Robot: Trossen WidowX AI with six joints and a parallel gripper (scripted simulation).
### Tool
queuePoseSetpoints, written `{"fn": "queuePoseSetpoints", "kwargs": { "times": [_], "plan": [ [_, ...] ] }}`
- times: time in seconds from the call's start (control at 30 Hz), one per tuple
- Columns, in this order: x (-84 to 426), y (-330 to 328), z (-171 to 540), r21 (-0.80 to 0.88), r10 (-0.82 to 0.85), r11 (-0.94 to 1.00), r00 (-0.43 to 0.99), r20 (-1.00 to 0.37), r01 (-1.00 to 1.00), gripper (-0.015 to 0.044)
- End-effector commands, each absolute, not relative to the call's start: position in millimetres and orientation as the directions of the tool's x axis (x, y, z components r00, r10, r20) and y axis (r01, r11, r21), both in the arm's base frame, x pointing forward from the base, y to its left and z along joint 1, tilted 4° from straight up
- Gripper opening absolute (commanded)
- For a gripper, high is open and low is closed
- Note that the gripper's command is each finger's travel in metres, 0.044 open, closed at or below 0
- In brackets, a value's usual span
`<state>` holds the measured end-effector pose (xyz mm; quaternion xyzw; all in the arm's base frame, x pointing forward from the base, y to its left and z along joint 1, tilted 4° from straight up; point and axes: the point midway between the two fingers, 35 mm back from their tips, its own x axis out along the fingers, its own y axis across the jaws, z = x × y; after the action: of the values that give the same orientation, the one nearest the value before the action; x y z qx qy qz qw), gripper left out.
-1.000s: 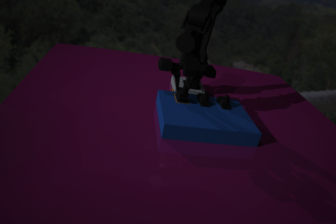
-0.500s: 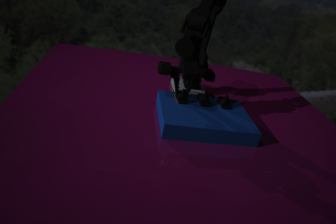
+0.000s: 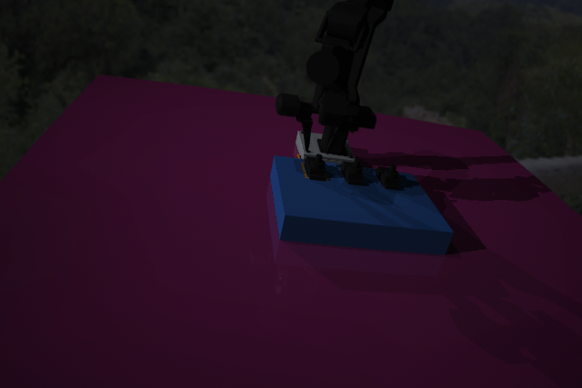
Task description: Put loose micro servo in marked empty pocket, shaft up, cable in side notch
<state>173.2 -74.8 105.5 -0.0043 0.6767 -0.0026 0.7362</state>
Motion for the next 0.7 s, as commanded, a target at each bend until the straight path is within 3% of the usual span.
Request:
{"fn": "queuePoseSetpoints", "kwargs": {
  "times": [0.0, 0.03, 0.37, 0.67],
  "plan": [
    [172.0, -74.7, 115.7, -0.011, -0.011, 1.000, 0.091, -0.996, -0.004, 0.0188],
    [172.8, -75.1, 115.7, -0.011, -0.011, 1.000, 0.091, -0.996, -0.004, 0.0188],
    [232.7, -78.7, 161.3, -0.013, -0.012, 1.000, 0.098, -0.995, -0.002, 0.0440],
    [278.0, -74.1, 192.7, -0.011, -0.010, 1.000, 0.101, -0.995, -0.004, 0.0440]
  ]
}}
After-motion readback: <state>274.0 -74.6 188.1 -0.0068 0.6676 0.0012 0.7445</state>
